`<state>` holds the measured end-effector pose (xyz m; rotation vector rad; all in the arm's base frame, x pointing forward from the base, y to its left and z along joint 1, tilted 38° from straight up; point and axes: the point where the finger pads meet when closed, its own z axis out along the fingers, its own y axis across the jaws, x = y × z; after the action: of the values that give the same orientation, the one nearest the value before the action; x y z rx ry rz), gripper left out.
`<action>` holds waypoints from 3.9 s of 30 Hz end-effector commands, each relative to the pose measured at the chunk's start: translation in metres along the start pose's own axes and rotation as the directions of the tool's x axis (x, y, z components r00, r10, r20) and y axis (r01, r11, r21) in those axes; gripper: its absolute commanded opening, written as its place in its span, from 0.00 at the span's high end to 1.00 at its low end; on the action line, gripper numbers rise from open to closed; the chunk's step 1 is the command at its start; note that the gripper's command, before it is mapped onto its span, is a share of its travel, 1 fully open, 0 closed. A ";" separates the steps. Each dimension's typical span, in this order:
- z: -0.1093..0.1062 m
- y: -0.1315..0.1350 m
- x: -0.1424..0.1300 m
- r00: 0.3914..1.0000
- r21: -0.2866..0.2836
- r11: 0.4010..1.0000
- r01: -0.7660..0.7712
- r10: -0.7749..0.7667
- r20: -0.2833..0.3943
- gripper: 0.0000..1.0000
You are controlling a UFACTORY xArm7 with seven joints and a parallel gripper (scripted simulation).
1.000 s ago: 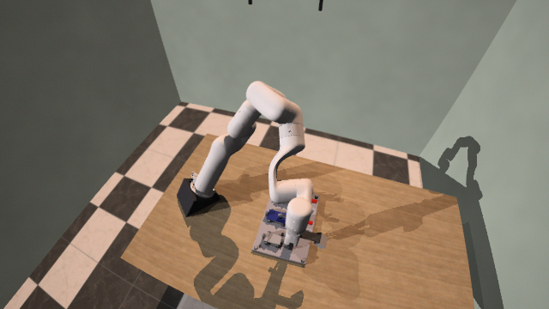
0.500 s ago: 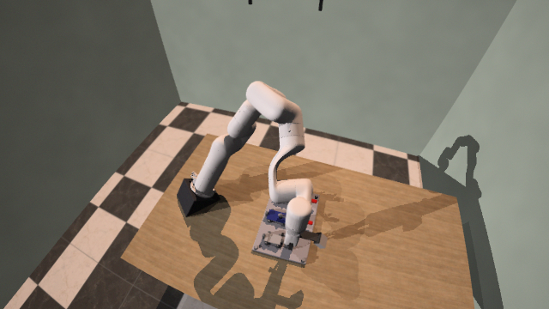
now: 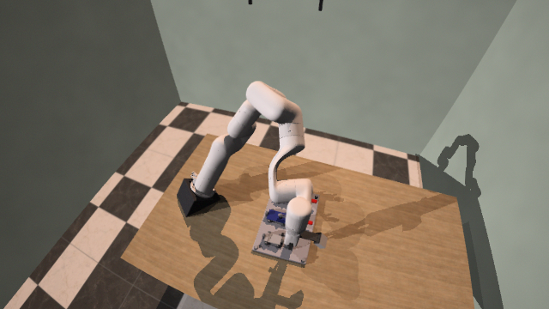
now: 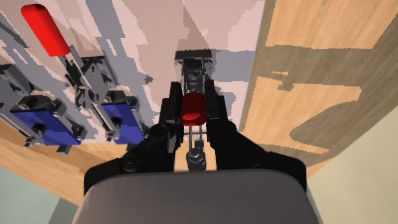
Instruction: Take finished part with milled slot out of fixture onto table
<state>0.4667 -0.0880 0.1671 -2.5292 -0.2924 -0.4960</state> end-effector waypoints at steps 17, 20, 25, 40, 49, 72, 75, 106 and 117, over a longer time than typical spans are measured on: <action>-0.001 0.001 -0.004 1.000 -0.002 1.000 -0.001 0.001 -0.003 1.00; -0.001 0.001 -0.004 1.000 -0.002 1.000 -0.001 0.001 -0.003 1.00; -0.001 0.001 -0.004 1.000 -0.002 1.000 -0.001 0.001 -0.003 1.00; -0.001 0.001 -0.004 1.000 -0.002 1.000 -0.001 0.001 -0.003 0.53; -0.001 0.001 -0.004 1.000 -0.002 1.000 -0.001 0.001 -0.003 0.53; -0.020 0.001 -0.004 1.000 -0.002 1.000 -0.001 0.001 -0.003 0.53; -0.026 0.001 -0.004 1.000 -0.002 1.000 -0.001 0.001 -0.003 0.53; -0.051 0.001 -0.004 1.000 -0.002 1.000 -0.001 0.001 -0.003 0.00; -0.044 0.001 -0.004 1.000 -0.002 1.000 -0.001 0.001 -0.003 0.00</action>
<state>0.4495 -0.1133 0.2010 -2.5291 -0.2920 -0.4947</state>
